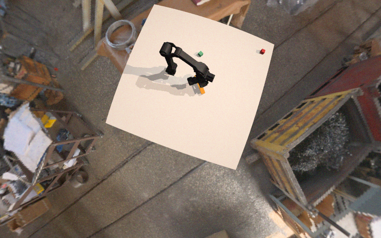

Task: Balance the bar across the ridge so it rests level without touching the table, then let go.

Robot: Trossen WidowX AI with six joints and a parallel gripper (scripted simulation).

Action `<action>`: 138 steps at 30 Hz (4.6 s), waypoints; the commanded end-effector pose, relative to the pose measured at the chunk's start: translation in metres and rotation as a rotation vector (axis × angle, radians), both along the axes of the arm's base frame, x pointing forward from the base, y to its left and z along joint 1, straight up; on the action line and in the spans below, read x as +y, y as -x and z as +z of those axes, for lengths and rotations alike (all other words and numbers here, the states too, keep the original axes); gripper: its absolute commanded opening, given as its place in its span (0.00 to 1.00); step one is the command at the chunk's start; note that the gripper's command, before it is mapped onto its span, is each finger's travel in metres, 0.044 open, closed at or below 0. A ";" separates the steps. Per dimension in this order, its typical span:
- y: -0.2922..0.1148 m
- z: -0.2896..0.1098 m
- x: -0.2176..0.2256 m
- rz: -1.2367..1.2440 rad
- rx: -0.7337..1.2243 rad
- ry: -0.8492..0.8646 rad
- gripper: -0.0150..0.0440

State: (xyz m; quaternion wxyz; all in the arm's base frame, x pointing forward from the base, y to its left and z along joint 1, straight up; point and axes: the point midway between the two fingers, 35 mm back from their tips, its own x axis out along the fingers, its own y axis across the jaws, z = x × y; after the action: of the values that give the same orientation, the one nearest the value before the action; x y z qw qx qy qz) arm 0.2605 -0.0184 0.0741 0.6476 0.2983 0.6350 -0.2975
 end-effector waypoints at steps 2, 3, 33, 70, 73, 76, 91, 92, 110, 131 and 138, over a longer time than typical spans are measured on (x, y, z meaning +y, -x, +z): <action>-0.002 0.016 0.000 -0.001 -0.006 -0.002 0.25; -0.002 0.018 0.000 -0.001 -0.006 -0.002 0.25; 0.004 0.084 0.010 -0.020 -0.006 -0.006 0.25; 0.010 0.086 0.146 -0.261 -0.005 -0.023 0.25; 0.010 0.086 0.148 -0.263 -0.004 -0.023 0.25; 0.010 0.084 0.148 -0.263 -0.004 -0.023 0.25; 0.008 0.060 0.149 -0.263 -0.005 -0.023 0.25; 0.008 0.058 0.149 -0.263 -0.005 -0.023 0.25; 0.008 0.043 0.148 -0.263 -0.005 -0.023 0.25; 0.008 0.043 0.148 -0.263 -0.005 -0.023 0.25; 0.008 0.042 0.148 -0.263 -0.005 -0.023 0.25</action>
State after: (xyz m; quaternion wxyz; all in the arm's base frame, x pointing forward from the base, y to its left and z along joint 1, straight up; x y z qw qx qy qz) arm 0.2524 0.1291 0.1168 0.6022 0.3858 0.5910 -0.3731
